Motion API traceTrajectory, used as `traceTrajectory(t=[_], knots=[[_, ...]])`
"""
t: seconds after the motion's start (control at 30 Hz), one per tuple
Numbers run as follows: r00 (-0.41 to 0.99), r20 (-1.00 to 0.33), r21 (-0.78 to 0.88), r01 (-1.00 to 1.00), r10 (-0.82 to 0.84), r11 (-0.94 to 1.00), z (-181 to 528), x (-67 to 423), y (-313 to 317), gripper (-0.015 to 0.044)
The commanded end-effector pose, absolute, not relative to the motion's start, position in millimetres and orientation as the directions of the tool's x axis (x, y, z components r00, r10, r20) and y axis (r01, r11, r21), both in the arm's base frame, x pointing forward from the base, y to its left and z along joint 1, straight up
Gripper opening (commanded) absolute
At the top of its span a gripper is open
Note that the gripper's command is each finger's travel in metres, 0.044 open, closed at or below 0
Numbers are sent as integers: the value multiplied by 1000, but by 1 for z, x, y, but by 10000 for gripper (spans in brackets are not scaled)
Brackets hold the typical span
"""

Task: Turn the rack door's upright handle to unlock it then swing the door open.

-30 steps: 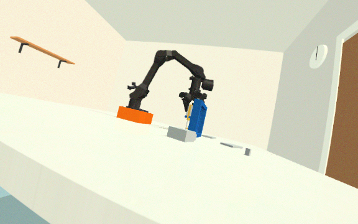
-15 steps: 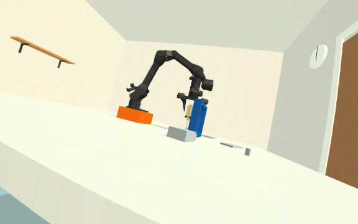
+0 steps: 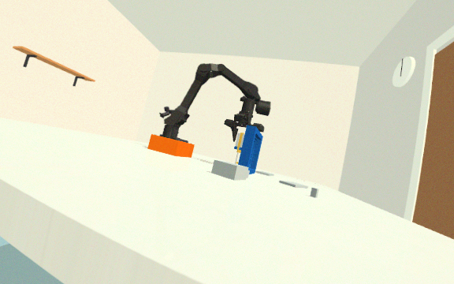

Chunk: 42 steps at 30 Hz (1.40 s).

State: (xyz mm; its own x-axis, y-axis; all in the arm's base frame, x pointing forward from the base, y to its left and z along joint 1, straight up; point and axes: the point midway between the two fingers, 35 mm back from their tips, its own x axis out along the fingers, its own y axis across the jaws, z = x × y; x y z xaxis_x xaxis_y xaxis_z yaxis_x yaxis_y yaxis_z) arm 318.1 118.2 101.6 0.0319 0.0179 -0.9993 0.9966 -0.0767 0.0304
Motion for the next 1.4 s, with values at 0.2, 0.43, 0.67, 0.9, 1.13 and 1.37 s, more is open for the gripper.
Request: traceTrajectory(t=[0.2, 0.43, 0.67, 0.9, 1.13, 1.37], knots=[[40, -999, 38, 993, 13, -112, 102, 321, 115, 292], [40, -999, 38, 993, 13, -112, 102, 321, 115, 245], [40, -999, 38, 993, 13, -112, 102, 321, 115, 198], [40, -999, 38, 993, 13, -112, 102, 321, 115, 152], [40, -999, 38, 993, 13, -112, 102, 321, 115, 105], [40, -999, 38, 993, 13, -112, 102, 321, 115, 58]])
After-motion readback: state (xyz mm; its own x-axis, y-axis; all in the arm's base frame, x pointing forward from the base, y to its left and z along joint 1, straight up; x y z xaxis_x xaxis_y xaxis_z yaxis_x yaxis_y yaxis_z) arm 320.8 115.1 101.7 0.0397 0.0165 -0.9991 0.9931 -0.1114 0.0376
